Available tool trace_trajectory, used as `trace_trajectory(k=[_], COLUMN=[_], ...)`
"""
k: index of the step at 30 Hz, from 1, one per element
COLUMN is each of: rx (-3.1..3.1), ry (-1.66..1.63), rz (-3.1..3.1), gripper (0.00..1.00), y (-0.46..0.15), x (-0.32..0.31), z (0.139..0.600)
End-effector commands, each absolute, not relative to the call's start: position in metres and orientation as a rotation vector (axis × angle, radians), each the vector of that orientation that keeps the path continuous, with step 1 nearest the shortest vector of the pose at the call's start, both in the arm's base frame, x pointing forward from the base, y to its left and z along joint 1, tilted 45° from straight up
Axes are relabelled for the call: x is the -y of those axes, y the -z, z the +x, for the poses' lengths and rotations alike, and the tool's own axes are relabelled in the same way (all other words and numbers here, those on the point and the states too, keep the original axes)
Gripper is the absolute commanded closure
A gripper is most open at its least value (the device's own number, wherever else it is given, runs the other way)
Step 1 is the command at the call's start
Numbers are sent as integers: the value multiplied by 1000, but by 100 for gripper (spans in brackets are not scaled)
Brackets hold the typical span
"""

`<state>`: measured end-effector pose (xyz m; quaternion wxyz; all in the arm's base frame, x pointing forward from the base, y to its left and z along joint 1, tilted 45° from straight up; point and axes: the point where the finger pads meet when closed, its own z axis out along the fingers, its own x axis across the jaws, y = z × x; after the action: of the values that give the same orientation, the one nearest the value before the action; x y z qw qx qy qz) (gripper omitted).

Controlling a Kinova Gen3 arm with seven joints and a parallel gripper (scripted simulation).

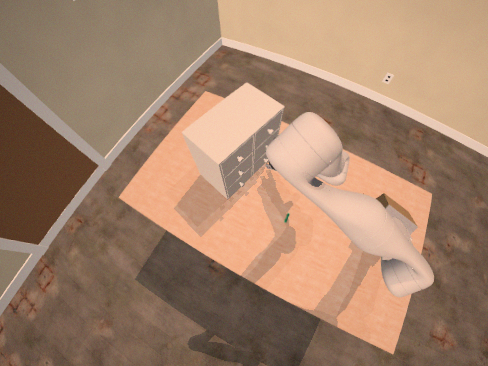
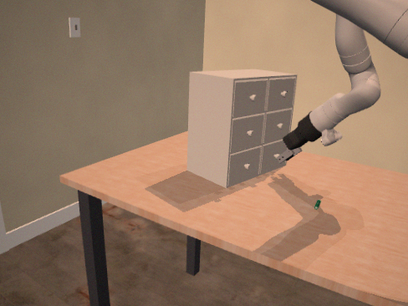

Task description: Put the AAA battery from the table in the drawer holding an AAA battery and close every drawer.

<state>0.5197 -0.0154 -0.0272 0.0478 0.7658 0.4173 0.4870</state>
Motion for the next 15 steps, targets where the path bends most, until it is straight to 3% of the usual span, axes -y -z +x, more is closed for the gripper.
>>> trace_trajectory(k=[1,15], rx=[-1271,-1271], ry=[-1487,-1487], rz=[2330,2330], gripper=[33,33], y=[26,26], x=[17,20], z=[524,535])
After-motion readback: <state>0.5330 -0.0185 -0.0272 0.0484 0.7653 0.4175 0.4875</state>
